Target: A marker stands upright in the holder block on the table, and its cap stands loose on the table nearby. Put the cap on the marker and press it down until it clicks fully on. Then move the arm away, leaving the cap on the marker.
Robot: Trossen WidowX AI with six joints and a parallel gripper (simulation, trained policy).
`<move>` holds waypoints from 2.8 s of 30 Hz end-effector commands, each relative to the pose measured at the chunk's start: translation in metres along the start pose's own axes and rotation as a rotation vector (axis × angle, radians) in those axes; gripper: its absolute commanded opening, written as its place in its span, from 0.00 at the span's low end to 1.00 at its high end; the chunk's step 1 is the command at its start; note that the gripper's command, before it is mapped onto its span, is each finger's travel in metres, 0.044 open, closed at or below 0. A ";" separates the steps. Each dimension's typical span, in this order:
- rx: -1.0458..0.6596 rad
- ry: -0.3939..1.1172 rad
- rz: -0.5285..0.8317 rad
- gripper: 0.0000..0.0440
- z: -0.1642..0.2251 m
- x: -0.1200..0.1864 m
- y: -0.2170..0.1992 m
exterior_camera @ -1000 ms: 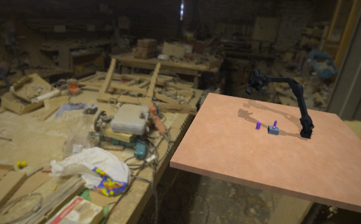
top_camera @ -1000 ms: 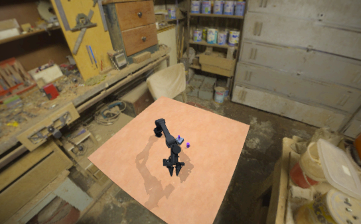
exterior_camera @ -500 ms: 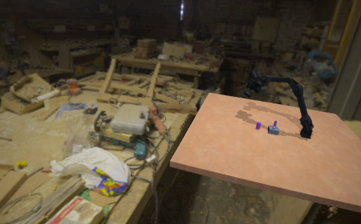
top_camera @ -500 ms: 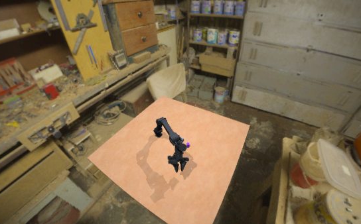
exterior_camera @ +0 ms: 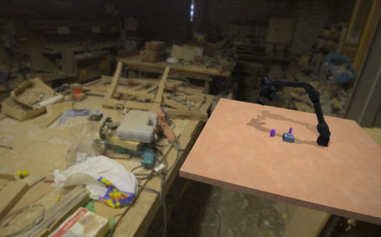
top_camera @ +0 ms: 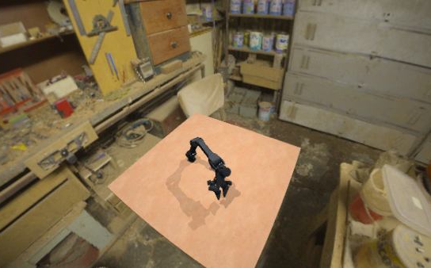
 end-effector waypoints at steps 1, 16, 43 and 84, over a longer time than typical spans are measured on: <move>-0.001 -0.007 0.035 0.70 0.002 0.005 -0.010; 0.005 -0.069 0.169 0.71 0.005 0.022 -0.051; 0.024 -0.204 0.391 0.72 -0.001 0.057 -0.117; 0.083 -0.444 0.650 0.72 -0.030 0.103 -0.191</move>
Point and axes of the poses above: the point midway between the two fingers, 35 mm back from their tips, its own x axis back along the fingers, its own y axis across the jaws, z = x × y, the point moved 8 cm from there along x, back along the fingers, and after that the axes turned 3 degrees about x, right-handed, at the moved point
